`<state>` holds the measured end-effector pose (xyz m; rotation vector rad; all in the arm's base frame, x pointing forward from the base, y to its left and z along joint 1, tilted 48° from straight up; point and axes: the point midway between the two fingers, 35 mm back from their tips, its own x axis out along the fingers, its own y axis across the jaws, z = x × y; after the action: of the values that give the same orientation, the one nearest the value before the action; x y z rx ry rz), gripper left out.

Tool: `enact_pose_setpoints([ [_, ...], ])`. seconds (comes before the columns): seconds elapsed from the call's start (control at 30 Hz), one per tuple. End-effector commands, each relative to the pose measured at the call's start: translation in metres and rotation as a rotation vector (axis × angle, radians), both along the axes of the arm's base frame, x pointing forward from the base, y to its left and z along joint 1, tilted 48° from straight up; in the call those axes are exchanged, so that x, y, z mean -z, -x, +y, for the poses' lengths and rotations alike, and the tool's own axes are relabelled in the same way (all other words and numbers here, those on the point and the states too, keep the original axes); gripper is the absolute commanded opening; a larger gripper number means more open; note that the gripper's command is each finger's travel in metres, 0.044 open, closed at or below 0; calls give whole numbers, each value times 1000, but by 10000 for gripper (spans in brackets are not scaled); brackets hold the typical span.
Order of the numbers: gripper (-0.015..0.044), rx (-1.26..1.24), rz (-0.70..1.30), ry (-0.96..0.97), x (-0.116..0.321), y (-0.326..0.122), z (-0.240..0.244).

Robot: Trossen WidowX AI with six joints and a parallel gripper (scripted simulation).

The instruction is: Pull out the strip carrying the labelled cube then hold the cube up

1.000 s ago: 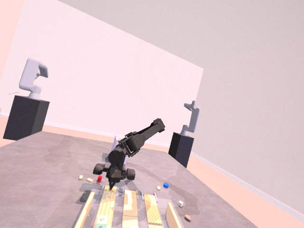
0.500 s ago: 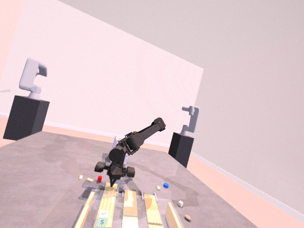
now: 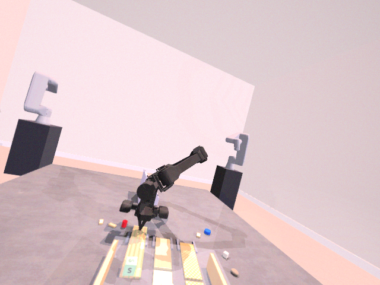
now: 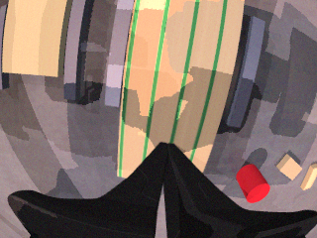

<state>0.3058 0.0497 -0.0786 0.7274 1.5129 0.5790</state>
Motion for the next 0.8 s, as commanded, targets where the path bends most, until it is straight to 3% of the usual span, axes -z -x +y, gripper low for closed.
enact_pose_setpoints([
  [0.0, 0, -16, 14, 2, 1, 13, 5],
  [0.77, 0, -16, 16, 2, -1, 47, 7],
])
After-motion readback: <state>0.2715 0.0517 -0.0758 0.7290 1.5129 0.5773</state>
